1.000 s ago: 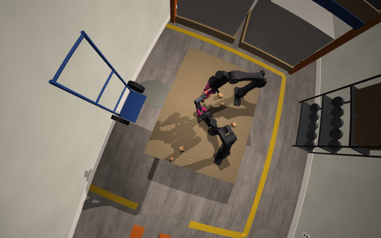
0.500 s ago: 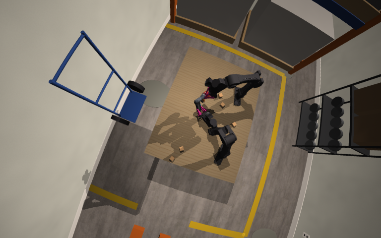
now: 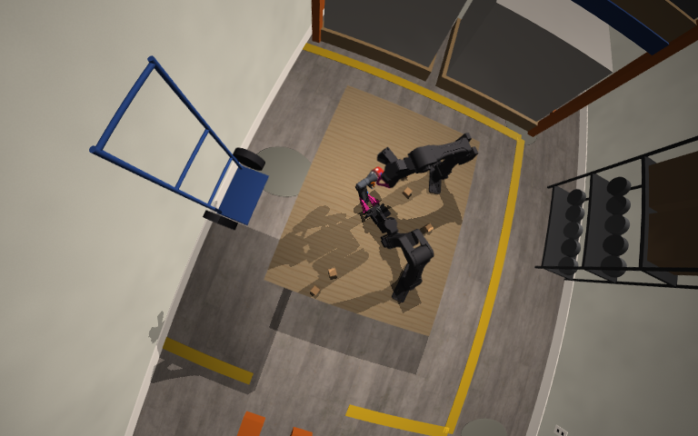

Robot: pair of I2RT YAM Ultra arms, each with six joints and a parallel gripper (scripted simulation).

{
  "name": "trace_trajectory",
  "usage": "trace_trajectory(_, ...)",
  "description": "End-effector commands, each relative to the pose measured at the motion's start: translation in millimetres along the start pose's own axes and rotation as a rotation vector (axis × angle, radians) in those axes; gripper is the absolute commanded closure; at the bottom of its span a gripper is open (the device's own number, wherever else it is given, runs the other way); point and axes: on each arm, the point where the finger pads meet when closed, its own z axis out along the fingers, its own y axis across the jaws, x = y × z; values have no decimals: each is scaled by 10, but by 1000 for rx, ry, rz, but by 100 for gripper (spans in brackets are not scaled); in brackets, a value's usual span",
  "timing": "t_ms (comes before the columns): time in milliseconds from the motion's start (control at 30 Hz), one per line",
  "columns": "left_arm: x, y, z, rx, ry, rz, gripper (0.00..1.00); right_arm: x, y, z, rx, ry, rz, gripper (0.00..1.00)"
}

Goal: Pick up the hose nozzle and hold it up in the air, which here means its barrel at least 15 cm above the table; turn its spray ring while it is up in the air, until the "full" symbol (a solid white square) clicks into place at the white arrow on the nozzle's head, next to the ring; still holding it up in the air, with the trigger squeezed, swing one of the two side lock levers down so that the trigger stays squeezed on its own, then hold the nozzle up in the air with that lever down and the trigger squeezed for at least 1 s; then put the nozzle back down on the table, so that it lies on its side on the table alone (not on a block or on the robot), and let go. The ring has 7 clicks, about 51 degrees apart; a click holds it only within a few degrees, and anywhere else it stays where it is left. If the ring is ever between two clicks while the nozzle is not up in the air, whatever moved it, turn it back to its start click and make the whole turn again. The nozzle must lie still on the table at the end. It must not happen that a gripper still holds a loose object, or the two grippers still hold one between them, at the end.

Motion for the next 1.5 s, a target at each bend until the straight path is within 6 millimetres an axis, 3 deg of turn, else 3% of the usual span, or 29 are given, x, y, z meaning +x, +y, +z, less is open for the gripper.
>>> trace_trajectory(0,-443,-52,96,5,-151,-39,65,18,-38,-140,97,-49,165,63)
trace_trajectory(133,-443,-52,96,5,-151,-39,65,51,-28,-161,128,-73,222,63)
trace_trajectory(367,-443,-52,96,5,-151,-39,65,85,69,-200,84,-53,153,63)
trace_trajectory(433,-443,-52,96,5,-151,-39,65,55,103,-338,46,-69,165,63)
trace_trajectory(600,-443,-52,96,5,-151,-39,65,-34,50,-321,54,-81,192,63)
trace_trajectory(967,-443,-52,96,5,-151,-39,65,-93,133,-343,15,-99,194,63)
trace_trajectory(1000,-443,-52,96,5,-151,-39,65,-92,137,-315,17,-98,192,63)
trace_trajectory(1033,-443,-52,96,5,-151,-39,65,16,-18,-113,88,-70,178,63)
trace_trajectory(1467,-443,-52,96,5,-151,-39,65,-11,4,36,71,-76,179,63)
